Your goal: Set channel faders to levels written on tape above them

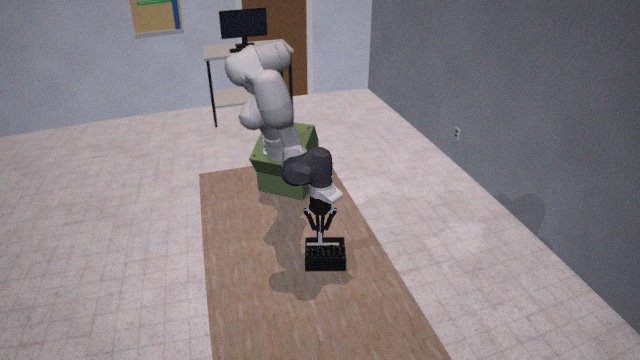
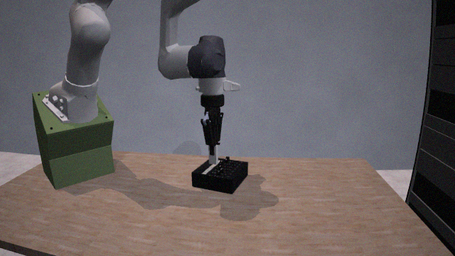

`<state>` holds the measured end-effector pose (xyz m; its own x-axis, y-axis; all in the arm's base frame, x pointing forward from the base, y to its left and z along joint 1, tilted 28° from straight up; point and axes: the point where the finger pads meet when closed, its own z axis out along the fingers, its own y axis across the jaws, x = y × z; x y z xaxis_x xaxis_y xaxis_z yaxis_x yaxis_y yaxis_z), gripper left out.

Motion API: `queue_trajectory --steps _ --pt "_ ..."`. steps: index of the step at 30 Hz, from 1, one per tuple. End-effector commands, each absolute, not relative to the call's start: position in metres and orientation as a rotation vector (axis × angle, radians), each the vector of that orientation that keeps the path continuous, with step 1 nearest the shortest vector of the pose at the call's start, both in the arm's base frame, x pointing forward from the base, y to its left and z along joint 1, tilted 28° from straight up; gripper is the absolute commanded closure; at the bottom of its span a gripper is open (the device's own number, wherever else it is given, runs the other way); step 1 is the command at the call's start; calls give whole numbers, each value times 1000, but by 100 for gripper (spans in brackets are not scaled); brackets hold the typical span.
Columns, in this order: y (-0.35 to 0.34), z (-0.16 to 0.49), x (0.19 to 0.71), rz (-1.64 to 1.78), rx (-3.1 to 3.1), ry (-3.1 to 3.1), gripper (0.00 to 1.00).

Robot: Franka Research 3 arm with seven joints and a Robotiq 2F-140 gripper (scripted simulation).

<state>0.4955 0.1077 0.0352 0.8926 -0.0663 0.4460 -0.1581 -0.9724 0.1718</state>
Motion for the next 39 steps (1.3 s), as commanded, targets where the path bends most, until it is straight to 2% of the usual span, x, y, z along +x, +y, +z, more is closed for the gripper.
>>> queue_trajectory --steps 1,39 --pt "109 35 496 661 2858 -166 100" --pt "106 25 500 661 2857 -166 100"
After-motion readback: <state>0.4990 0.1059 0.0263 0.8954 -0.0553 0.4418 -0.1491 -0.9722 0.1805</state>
